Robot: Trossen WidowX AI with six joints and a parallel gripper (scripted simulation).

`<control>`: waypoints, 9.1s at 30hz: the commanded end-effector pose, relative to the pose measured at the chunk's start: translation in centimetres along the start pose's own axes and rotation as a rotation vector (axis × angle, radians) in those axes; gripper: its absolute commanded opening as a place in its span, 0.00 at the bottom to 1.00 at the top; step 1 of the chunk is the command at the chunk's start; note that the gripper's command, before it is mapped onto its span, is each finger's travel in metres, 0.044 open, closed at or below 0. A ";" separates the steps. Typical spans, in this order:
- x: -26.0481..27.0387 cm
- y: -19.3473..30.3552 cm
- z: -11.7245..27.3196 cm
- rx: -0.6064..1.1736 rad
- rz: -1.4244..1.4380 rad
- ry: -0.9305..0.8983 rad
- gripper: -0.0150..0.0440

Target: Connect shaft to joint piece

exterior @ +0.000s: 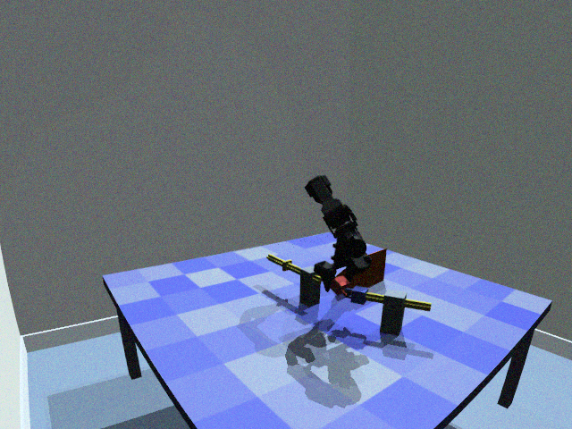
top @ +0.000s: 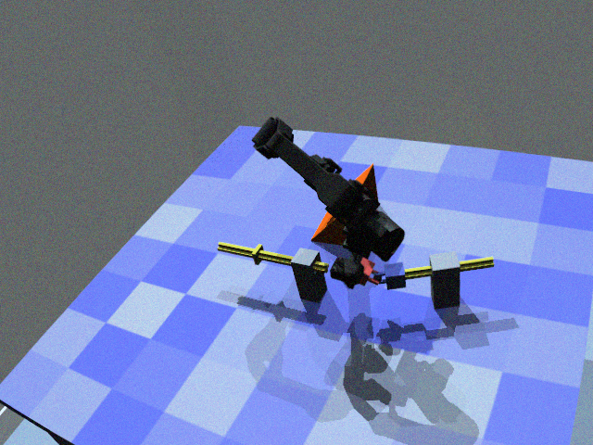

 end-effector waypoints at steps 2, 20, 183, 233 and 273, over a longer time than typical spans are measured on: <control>-0.1 0.0 0.5 0.044 -0.001 0.029 1.00; -0.5 0.7 5.1 -0.058 -0.338 0.019 1.00; -0.2 0.0 -2.2 -0.041 -3.142 0.075 1.00; -0.2 0.0 -2.4 -0.041 -3.142 0.075 0.56; -0.2 0.0 -2.4 -0.041 -3.142 0.075 0.56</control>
Point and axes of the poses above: the point midway between the two fingers, 35 mm back from their tips, its own z axis back along the fingers, its own x axis across the jaws, y = z × x, the point moved 2 cm from there along z, back along the fingers, and after that the axes turned 11 degrees about -z, right-handed, at the moved point
